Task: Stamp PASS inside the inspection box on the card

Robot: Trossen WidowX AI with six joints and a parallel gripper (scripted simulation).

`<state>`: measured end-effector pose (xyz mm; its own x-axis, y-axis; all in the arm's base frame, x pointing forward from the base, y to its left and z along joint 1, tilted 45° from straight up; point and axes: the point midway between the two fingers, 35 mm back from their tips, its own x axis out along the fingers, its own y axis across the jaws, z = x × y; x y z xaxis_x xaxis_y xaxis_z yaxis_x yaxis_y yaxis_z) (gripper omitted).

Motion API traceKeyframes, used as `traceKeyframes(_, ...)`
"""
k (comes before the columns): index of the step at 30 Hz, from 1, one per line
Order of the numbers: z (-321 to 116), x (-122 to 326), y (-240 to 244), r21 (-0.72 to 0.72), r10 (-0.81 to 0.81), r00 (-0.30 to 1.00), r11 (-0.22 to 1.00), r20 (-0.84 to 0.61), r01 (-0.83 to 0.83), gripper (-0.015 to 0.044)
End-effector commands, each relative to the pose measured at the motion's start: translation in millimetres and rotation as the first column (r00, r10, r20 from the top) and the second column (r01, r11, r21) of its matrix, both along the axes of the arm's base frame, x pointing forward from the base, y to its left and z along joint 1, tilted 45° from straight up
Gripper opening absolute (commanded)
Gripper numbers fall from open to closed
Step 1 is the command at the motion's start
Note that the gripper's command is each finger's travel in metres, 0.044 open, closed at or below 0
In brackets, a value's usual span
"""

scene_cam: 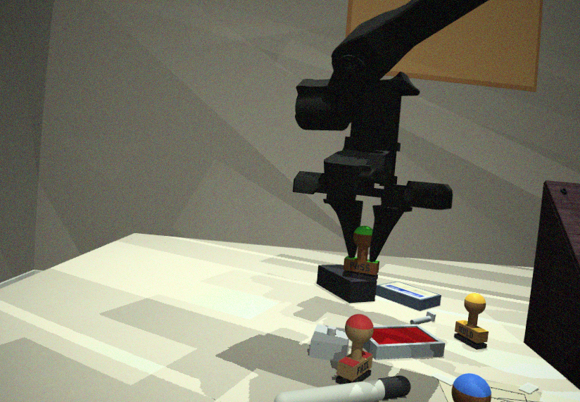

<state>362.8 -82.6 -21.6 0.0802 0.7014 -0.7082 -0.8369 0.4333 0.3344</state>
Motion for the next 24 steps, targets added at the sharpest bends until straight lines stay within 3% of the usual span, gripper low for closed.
traceKeyframes(1,-8.4,7.0,-9.8,-0.007,0.001,1.0,1.0,0.004,-0.001,0.0)
traceKeyframes(13,-42.5,26.8,-34.0,-0.008,0.002,1.0,1.0,0.008,-0.002,0.0)
traceKeyframes(24,-52.1,29.0,-25.9,-0.008,0.002,1.0,1.0,0.008,-0.002,0.0)
